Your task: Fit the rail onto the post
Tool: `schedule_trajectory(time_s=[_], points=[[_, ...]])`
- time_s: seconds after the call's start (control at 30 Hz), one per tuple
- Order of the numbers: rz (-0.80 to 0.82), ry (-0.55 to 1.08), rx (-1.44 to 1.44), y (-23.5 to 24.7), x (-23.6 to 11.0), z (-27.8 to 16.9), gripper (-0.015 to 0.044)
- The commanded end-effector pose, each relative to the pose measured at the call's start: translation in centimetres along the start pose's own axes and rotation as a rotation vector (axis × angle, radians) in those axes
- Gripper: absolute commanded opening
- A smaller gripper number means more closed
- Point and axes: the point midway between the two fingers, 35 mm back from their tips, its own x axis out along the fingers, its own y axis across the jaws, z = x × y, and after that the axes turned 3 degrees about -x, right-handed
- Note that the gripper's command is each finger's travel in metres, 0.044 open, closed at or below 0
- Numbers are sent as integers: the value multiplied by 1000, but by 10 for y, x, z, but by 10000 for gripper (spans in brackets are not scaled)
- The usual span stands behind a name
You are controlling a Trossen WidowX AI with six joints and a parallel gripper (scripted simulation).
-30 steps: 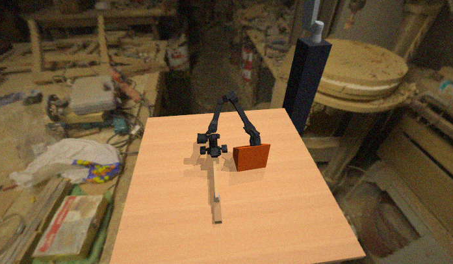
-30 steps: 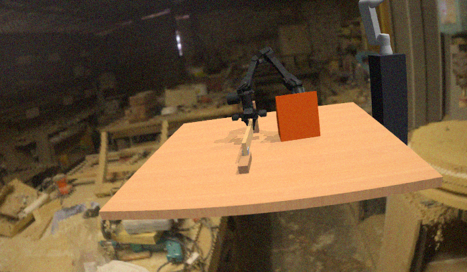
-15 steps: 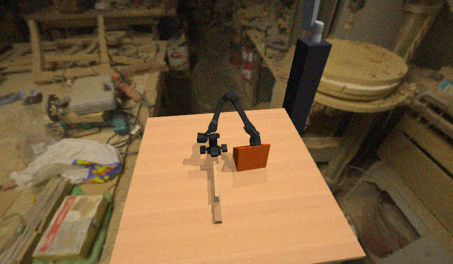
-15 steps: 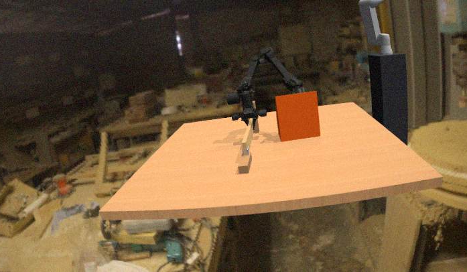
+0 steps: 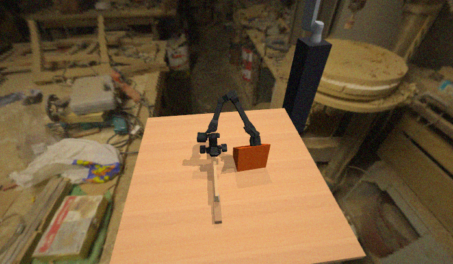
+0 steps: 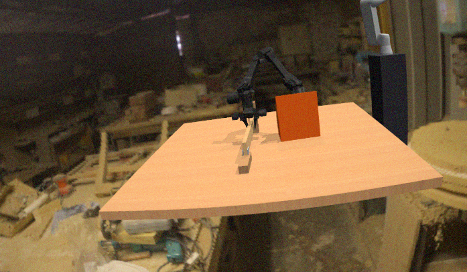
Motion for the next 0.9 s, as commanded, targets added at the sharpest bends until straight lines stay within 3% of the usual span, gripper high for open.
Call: schedule_trajectory(time_s=[0.0, 0.23, 0.43, 0.6, 0.87], points=[[1, 0, 0, 0, 0, 0, 263], [1, 0, 0, 0, 0, 0, 440], [1, 0, 0, 0, -1, 2, 440], [-6, -3, 1, -1, -29, 30, 440], [-7, -3, 1, -1, -30, 31, 440]])
